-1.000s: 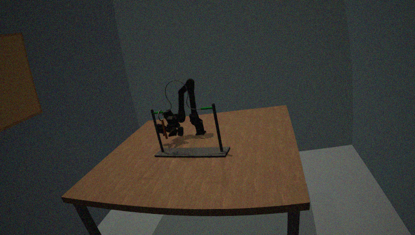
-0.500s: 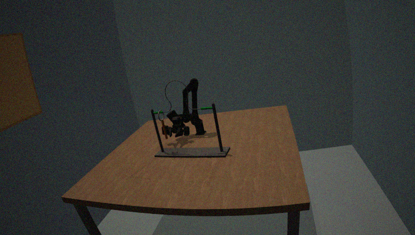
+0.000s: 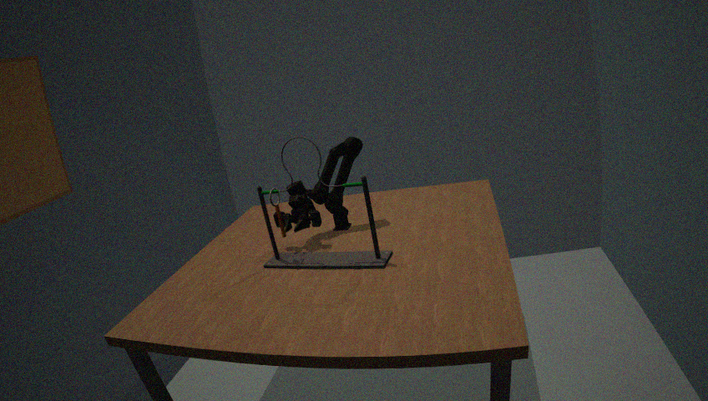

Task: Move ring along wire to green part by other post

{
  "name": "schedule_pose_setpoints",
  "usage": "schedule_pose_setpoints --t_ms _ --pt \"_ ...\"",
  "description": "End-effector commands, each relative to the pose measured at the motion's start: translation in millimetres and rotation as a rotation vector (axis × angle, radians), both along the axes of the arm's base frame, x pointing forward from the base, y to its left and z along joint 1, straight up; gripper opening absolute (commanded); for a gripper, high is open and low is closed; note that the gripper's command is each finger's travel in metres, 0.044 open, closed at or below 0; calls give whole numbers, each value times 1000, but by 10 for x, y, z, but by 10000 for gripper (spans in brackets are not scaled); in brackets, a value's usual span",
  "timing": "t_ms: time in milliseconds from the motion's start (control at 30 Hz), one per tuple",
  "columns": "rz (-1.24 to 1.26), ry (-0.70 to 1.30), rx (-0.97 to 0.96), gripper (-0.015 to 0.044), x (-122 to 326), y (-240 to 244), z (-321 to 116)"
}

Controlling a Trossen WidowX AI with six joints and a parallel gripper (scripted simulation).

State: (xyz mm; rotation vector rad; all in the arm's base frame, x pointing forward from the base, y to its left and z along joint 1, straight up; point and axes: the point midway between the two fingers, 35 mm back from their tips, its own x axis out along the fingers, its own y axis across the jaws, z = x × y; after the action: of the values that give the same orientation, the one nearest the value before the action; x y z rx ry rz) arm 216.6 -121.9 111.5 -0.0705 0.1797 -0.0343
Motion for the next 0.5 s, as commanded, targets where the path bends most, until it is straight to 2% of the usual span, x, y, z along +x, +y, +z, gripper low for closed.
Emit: schedule_pose_setpoints --t_ms 0,467 --pt "-38 -5 23 160 51 8 97" --pt "-85 -19 60 160 167 24 220"
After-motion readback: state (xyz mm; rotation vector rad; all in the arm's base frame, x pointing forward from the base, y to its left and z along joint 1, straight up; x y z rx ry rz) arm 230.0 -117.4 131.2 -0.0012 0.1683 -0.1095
